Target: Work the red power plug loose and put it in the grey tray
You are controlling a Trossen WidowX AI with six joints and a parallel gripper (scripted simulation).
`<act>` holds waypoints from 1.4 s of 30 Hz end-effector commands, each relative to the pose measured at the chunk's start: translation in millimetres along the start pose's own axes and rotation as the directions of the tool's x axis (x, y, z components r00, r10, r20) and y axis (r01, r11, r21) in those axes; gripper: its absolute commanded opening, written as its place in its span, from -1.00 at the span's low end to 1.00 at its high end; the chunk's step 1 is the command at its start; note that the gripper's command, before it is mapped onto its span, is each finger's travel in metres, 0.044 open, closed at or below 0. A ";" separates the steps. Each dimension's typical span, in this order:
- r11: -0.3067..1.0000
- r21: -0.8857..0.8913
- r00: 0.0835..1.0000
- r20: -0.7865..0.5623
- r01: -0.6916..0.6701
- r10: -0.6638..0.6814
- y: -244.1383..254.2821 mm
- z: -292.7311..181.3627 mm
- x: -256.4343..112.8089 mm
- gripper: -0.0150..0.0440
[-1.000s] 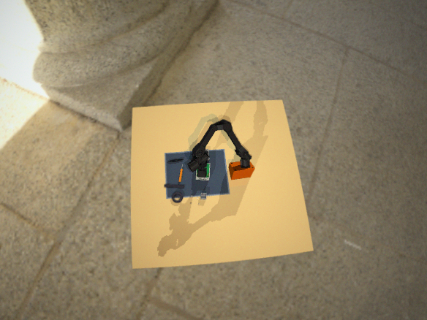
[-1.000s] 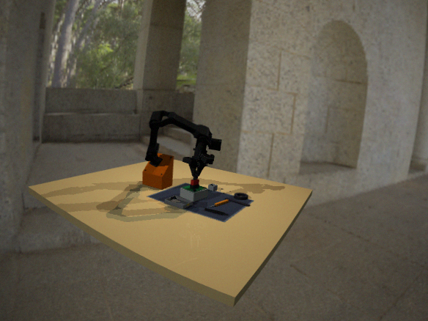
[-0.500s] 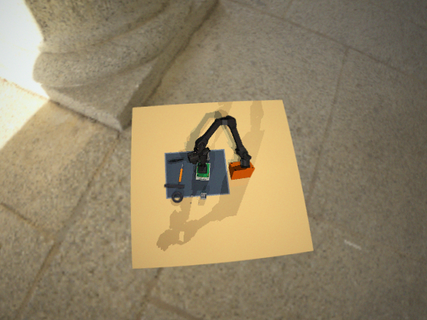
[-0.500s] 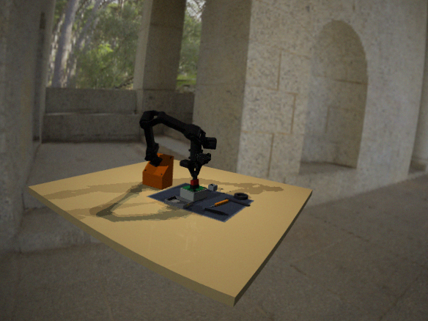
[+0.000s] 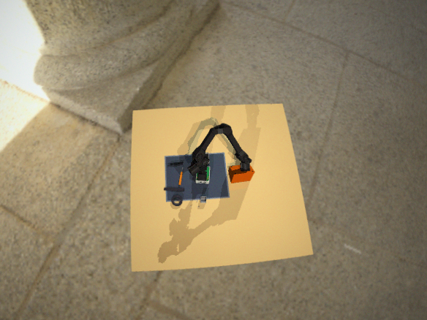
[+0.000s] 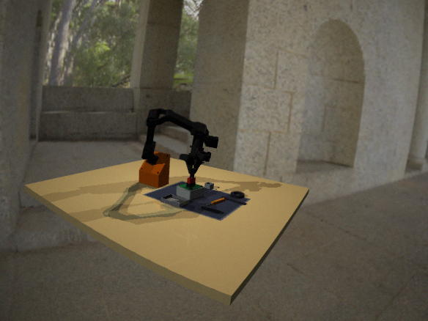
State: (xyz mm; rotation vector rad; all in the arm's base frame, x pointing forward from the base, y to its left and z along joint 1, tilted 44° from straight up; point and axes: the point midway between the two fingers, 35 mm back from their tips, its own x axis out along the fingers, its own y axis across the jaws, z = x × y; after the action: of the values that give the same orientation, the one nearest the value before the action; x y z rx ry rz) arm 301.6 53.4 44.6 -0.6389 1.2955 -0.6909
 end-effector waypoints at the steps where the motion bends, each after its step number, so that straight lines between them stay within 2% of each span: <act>1: 1.000 -0.021 1.000 0.024 -0.015 0.015 2.5 0.6 -10.7 -0.49; 5: 0.992 -0.024 0.992 0.021 -0.126 0.126 -7.0 1.0 -10.0 -0.49; 16: 0.992 -0.024 0.992 0.021 -0.126 0.127 -8.1 0.7 -19.3 -0.49; 23: 0.992 -0.024 0.992 0.021 -0.125 0.126 -5.2 1.3 4.9 -0.49; 33: 0.992 -0.024 0.992 0.021 -0.125 0.126 -5.2 1.3 4.9 0.36; 42: 0.992 -0.024 0.992 0.021 -0.125 0.125 -4.3 1.5 13.2 0.36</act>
State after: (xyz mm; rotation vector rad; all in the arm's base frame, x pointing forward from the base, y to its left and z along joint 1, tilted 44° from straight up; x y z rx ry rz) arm 304.5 44.3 43.3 -0.5687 1.3093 -0.5644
